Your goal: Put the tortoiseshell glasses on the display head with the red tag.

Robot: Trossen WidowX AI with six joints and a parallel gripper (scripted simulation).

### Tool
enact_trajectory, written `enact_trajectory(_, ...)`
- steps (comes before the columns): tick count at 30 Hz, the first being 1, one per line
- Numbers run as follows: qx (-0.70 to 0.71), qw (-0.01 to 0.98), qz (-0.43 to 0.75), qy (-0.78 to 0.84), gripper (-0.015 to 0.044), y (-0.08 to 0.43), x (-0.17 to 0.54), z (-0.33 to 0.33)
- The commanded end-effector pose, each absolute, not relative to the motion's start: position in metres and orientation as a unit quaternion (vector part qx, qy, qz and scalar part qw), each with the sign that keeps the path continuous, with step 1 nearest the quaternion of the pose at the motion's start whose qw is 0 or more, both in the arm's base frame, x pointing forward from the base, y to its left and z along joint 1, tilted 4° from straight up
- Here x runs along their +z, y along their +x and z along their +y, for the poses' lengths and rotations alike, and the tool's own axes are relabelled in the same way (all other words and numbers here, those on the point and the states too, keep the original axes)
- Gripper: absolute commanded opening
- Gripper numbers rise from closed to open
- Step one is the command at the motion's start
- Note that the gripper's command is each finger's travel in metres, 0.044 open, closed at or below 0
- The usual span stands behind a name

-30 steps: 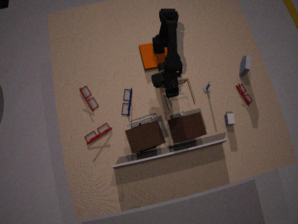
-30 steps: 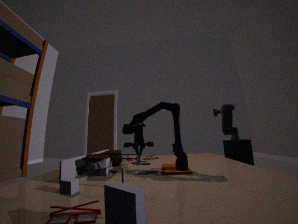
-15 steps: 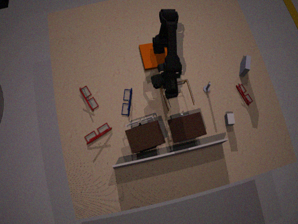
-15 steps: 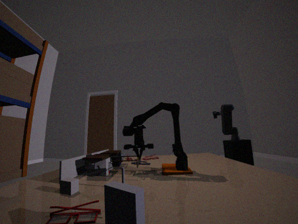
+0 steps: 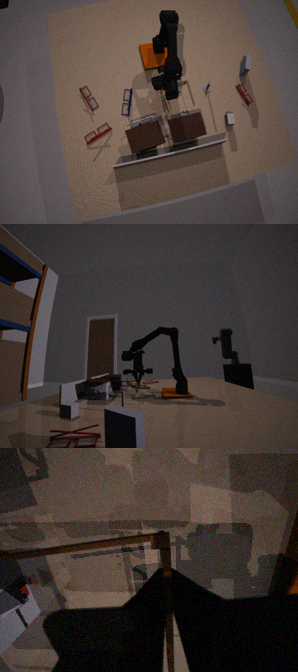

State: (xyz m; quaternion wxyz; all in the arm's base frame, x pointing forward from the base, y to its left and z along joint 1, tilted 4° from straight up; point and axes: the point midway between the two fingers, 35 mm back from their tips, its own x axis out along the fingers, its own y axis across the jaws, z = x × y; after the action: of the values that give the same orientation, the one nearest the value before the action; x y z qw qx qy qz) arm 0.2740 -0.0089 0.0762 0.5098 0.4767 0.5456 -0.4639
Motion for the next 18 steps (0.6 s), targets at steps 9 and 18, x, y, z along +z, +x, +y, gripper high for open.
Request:
enact_trajectory(9, -0.457, 0.512, 0.541, 0.486, 0.0000, 0.291, 0.077, -0.007)
enact_trajectory(18, -0.460, 0.509, 0.545, 0.483, 0.0000, 0.303, 0.077, -0.006)
